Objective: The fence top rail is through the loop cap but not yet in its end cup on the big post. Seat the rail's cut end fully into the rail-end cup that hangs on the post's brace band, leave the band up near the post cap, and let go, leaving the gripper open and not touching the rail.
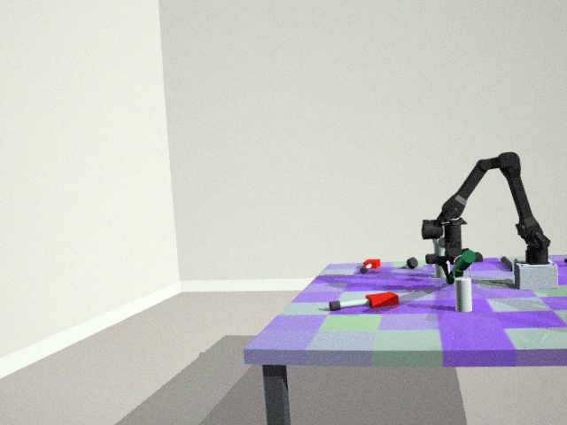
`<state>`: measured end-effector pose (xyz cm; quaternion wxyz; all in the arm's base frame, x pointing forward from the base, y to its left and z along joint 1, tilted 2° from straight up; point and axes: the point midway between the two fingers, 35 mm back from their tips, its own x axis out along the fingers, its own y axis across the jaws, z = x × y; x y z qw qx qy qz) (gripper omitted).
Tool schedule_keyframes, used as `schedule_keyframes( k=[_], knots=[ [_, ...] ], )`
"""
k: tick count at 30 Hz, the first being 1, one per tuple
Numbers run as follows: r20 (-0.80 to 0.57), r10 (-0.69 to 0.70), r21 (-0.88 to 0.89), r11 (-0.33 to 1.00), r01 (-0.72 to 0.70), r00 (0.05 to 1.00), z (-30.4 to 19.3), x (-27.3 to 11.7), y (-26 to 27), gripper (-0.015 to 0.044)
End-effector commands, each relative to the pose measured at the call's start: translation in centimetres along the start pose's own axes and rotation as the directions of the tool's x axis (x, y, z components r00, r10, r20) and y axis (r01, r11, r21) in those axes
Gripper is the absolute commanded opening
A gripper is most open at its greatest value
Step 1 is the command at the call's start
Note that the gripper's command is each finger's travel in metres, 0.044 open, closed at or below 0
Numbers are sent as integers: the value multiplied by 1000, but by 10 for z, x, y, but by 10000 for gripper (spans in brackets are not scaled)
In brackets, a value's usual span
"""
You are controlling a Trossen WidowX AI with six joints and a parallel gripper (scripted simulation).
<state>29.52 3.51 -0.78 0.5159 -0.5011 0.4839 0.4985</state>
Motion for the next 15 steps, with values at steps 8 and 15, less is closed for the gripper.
schedule_keyframes(
  k=[8, 15],
  knots=[
    [-15, 11, 0, 1000, -11, 1000, -1, -9, -1, 0],
    [-136, 11, -14, 1000, -13, 991, -11, -37, -7, 0]
  ],
)
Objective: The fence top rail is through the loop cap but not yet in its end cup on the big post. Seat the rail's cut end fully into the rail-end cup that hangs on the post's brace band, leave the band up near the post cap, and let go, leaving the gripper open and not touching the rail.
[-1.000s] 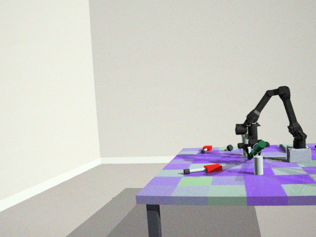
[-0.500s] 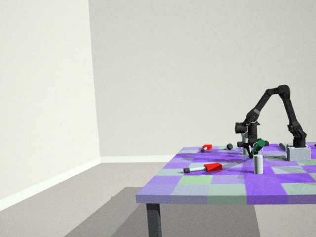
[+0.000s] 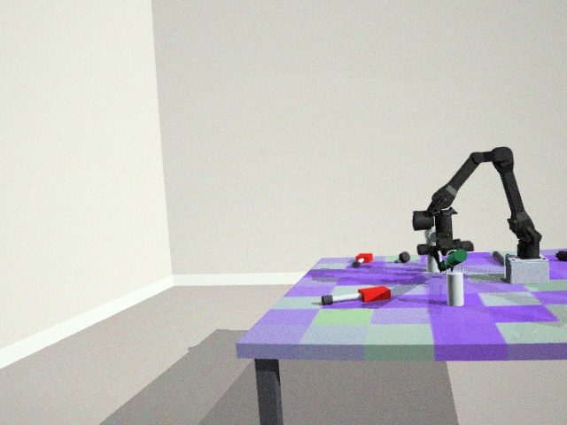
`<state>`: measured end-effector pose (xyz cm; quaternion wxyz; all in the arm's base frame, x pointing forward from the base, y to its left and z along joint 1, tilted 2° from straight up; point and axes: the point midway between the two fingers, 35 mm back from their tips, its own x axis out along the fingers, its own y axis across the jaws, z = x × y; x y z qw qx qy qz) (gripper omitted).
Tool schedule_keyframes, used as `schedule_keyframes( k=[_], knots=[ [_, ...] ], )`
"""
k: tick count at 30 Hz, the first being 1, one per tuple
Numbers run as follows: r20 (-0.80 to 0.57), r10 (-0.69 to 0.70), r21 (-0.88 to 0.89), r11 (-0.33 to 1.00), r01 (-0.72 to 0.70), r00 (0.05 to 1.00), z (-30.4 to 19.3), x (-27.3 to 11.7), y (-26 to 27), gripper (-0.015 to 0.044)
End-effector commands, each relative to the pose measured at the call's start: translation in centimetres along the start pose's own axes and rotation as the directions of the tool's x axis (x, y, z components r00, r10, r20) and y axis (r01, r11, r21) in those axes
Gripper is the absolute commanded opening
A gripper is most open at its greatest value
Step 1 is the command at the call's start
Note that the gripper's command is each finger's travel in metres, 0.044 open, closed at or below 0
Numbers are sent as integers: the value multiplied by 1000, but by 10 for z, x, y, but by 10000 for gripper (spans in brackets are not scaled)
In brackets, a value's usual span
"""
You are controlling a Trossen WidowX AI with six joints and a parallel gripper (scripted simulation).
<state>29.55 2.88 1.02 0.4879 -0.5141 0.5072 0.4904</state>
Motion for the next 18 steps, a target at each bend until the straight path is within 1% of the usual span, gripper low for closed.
schedule_keyframes(
  k=[1, 9, 18],
  knots=[
    [-85, -19, -6, 1000, 18, 996, -9, -23, -6, 0],
    [-243, -26, -29, 999, 20, 970, -24, -65, -9, 0],
    [-250, -25, -31, 999, 18, 968, -25, -67, -9, 0]
  ],
)
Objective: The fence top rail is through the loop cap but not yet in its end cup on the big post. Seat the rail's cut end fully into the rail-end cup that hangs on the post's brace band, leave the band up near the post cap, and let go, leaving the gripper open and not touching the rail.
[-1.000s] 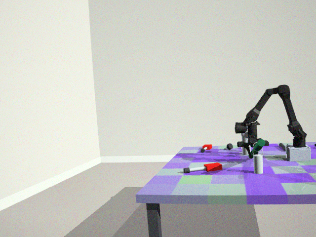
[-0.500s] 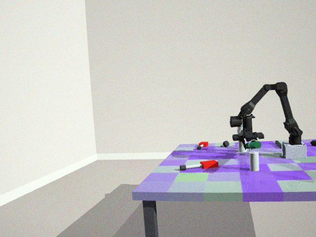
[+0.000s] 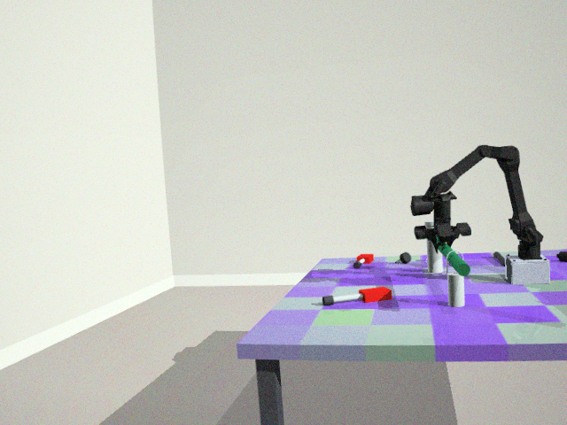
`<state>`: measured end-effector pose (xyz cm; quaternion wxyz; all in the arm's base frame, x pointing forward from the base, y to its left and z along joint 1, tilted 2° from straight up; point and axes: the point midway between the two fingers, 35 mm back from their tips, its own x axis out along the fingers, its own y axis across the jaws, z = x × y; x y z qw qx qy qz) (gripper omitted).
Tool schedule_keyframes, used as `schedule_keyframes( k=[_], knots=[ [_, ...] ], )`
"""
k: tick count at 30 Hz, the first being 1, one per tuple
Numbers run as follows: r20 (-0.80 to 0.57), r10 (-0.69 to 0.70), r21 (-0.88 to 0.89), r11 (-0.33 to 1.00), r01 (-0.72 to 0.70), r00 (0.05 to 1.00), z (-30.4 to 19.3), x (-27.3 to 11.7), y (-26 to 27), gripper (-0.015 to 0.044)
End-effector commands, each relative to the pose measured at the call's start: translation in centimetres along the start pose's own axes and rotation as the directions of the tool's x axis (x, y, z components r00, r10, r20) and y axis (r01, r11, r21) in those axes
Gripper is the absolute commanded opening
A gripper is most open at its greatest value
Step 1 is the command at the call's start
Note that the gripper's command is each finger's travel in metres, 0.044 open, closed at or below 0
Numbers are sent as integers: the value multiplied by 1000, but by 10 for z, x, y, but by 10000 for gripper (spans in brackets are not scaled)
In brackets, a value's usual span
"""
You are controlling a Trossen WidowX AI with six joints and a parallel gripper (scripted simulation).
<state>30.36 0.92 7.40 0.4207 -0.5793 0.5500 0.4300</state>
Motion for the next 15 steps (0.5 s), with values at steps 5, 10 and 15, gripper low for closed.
schedule_keyframes(
  k=[5, 10, 15],
  knots=[
    [2, 0, 0, 1000, 0, 1000, 0, 0, 0, 0],
    [2, 0, 0, 1000, 0, 1000, 0, 0, 0, 0],
    [1, 0, 0, 1000, 0, 1000, -1, -1, 0, 0]
  ],
)
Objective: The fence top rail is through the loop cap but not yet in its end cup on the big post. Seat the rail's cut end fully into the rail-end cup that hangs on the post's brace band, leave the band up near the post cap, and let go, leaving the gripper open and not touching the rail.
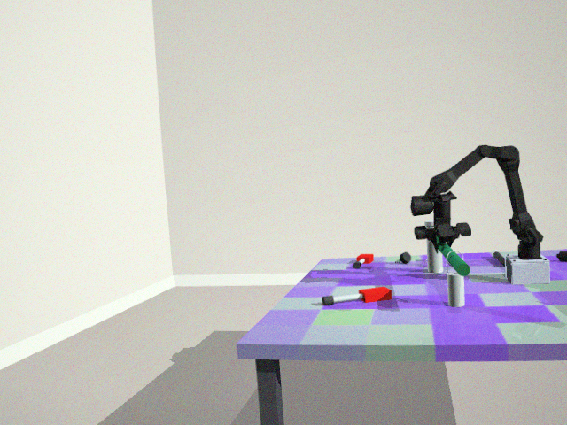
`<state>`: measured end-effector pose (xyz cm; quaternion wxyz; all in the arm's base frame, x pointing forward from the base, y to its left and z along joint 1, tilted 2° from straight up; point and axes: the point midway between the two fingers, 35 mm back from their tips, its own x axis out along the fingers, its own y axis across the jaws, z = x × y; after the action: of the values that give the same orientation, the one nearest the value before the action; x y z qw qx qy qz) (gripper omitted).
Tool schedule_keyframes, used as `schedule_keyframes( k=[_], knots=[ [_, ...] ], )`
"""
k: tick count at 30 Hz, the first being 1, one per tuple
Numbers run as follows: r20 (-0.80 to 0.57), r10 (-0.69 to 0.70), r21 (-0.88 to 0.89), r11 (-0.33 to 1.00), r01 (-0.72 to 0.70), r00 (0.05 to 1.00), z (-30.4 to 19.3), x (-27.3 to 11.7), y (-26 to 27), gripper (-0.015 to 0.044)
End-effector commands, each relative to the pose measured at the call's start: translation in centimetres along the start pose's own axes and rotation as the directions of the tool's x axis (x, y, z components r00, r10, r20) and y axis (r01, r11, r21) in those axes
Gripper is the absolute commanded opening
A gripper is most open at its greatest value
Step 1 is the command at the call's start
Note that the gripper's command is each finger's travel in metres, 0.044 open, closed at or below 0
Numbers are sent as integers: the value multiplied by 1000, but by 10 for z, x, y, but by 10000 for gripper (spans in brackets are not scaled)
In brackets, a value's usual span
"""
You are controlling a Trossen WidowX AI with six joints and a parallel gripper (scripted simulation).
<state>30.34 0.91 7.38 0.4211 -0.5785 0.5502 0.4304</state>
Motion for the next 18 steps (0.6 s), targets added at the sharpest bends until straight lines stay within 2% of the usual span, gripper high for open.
schedule_keyframes(
  k=[1, 18],
  knots=[
    [0, -1, -1, 1000, 1, 1000, -1, -1, -1, 0],
    [0, -1, -1, 1000, 1, 1000, -5, -6, -3, 0]
  ],
)
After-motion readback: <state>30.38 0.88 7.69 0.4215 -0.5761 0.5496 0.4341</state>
